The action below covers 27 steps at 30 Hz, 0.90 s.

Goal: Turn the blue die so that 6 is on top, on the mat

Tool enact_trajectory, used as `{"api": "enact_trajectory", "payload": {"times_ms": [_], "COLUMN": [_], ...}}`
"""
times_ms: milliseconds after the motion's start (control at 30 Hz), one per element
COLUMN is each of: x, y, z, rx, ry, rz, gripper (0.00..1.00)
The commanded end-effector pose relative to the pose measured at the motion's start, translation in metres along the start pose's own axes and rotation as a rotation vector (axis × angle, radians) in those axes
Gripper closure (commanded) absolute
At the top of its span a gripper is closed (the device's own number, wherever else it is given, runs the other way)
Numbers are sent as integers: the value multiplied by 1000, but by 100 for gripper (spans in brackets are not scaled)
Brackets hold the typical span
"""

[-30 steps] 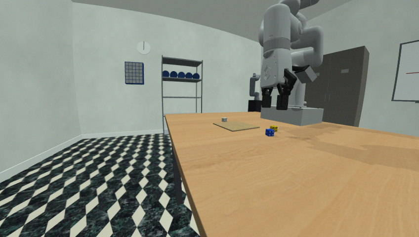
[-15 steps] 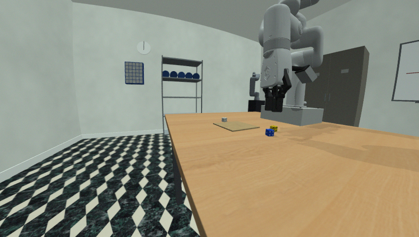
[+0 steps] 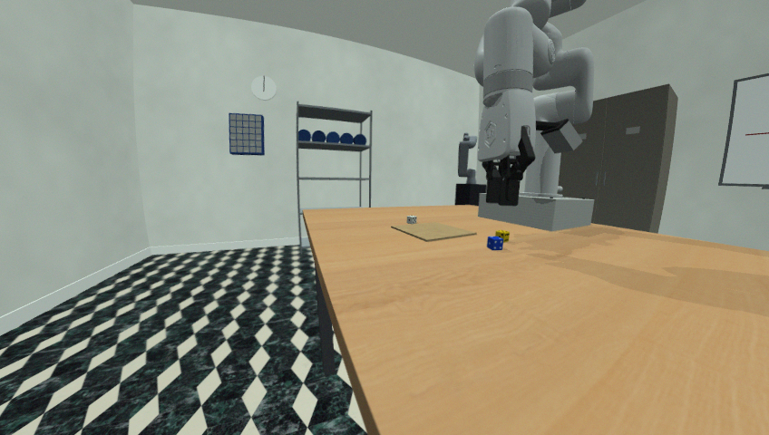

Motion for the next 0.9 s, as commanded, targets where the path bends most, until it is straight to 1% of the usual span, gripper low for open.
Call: {"api": "enact_trajectory", "payload": {"times_ms": [0, 433, 867], "x": [1, 1, 1], "y": [-1, 1, 12], "z": [1, 1, 1], "rx": [2, 2, 2], "ry": [0, 0, 0], "rz": [-3, -3, -3], "gripper": [64, 64, 64]}}
Point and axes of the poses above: the point where the finger pads meet when closed, its own y axis out along the fingers, its own z axis across the jaws, x = y × z, the point moved 6 cm from there along -y, back along the fingers, and after that the axes turned 6 degrees about -y, right-handed, at the moved point
